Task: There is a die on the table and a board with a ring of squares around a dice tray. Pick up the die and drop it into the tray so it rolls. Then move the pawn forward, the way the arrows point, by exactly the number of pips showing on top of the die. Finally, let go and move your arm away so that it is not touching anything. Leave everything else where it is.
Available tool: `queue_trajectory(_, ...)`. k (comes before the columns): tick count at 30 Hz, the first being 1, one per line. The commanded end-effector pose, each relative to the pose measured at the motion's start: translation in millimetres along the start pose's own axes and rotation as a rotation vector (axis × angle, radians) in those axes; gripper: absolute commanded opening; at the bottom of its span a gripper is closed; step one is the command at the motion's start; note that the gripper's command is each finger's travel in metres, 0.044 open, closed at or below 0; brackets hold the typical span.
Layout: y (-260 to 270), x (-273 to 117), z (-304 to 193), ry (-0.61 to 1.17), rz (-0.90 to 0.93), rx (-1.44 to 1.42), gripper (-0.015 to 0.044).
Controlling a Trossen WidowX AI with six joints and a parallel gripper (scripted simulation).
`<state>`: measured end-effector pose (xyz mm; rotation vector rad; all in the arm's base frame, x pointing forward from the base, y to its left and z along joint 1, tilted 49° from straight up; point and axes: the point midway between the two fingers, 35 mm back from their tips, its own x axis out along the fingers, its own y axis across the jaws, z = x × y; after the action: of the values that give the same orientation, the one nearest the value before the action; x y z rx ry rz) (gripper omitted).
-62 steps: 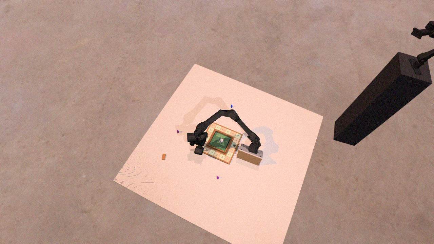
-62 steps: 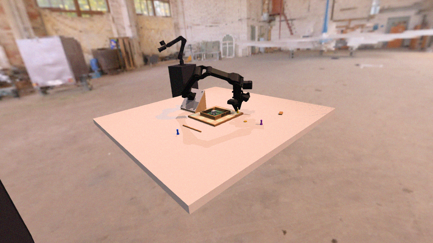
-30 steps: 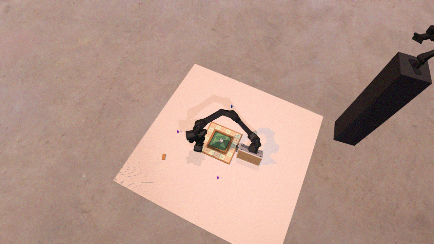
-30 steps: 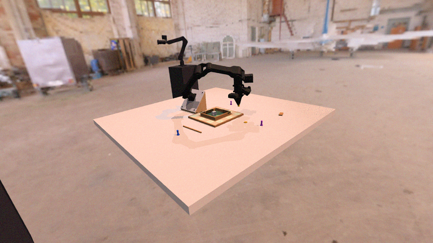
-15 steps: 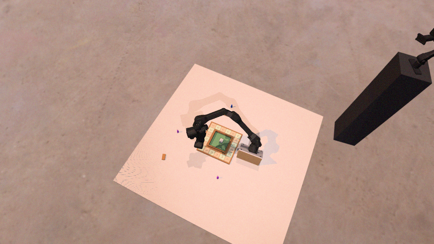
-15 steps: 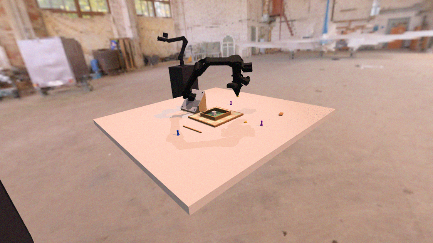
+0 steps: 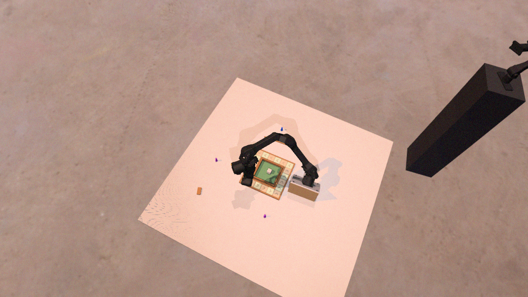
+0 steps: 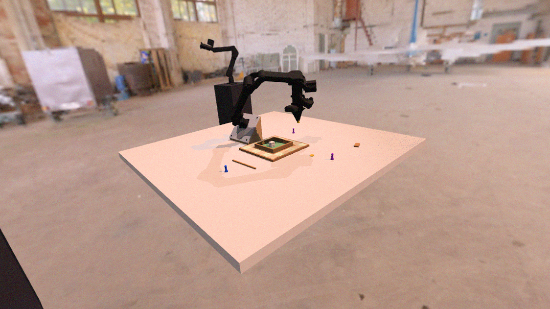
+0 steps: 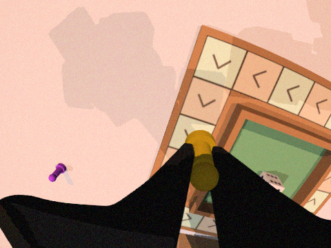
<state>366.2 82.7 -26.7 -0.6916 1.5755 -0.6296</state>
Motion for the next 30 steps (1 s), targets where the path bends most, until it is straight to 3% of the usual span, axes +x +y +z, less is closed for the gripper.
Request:
queue_trajectory(1,6,2,-12,0.001,0.005,0.007,0.0000)
queue_trajectory(30,31,35,-108,0.004,0.007,0.004,0.0000)
